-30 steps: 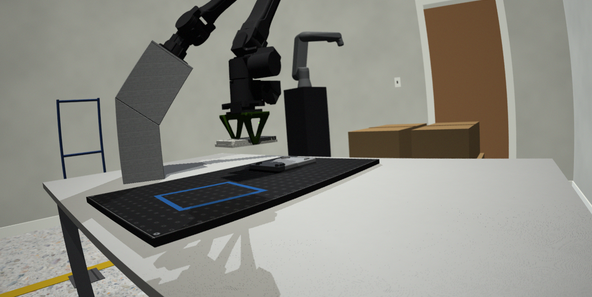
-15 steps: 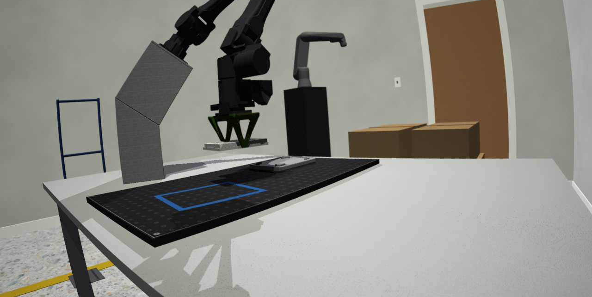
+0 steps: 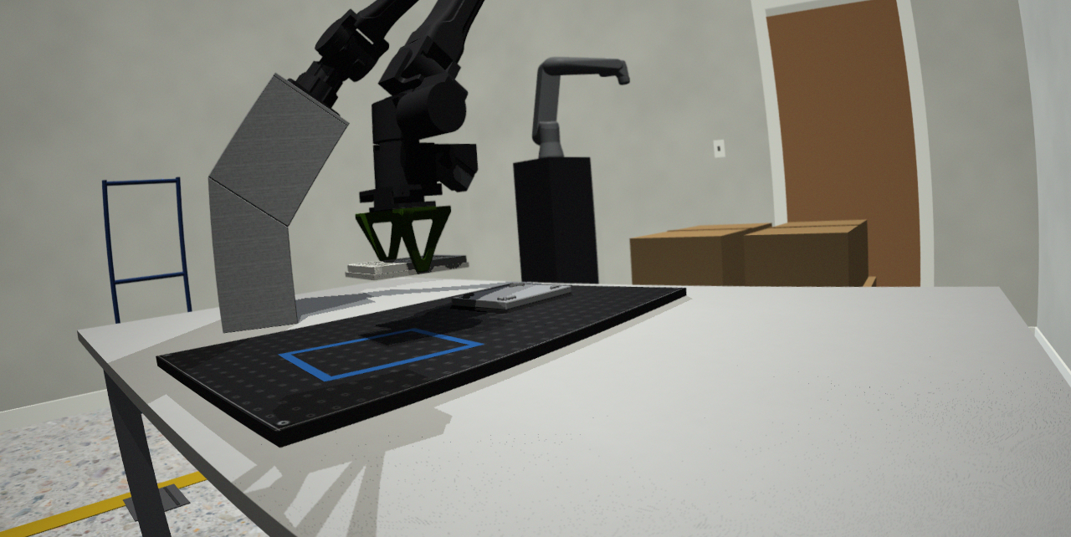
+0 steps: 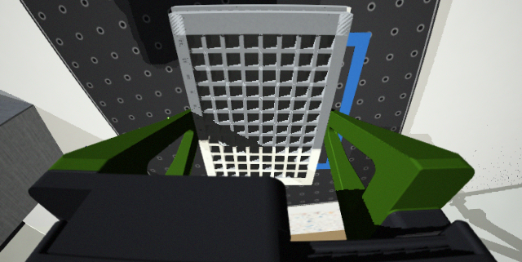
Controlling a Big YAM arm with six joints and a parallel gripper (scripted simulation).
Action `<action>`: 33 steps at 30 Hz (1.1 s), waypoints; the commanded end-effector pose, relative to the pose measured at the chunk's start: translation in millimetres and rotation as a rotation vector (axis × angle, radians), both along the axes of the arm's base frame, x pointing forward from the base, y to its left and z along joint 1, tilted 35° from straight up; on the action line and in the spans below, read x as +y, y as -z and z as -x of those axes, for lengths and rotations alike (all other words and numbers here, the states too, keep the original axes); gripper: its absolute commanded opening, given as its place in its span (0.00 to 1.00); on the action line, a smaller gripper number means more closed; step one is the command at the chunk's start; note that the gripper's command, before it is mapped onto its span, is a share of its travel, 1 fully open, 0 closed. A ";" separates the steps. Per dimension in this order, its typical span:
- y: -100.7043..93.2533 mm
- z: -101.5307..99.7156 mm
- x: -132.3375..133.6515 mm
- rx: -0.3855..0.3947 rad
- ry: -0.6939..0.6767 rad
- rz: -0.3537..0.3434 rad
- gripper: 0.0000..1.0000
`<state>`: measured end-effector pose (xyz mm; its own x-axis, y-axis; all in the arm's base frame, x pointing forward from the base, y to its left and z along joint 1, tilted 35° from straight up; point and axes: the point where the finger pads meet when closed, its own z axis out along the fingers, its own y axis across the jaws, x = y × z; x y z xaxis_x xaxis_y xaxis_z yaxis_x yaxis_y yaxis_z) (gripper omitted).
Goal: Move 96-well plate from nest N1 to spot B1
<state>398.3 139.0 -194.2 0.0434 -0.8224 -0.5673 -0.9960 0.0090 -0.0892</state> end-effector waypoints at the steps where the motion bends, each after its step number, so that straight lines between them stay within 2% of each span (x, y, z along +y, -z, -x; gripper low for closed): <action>1: 3.7 -4.7 -11.8 -0.010 -0.004 -0.002 0.00; 23: 37.5 -37.2 -63.0 -0.015 -0.002 -0.002 0.00; 33: 31.4 -39.9 -56.5 -0.030 -0.011 0.000 0.00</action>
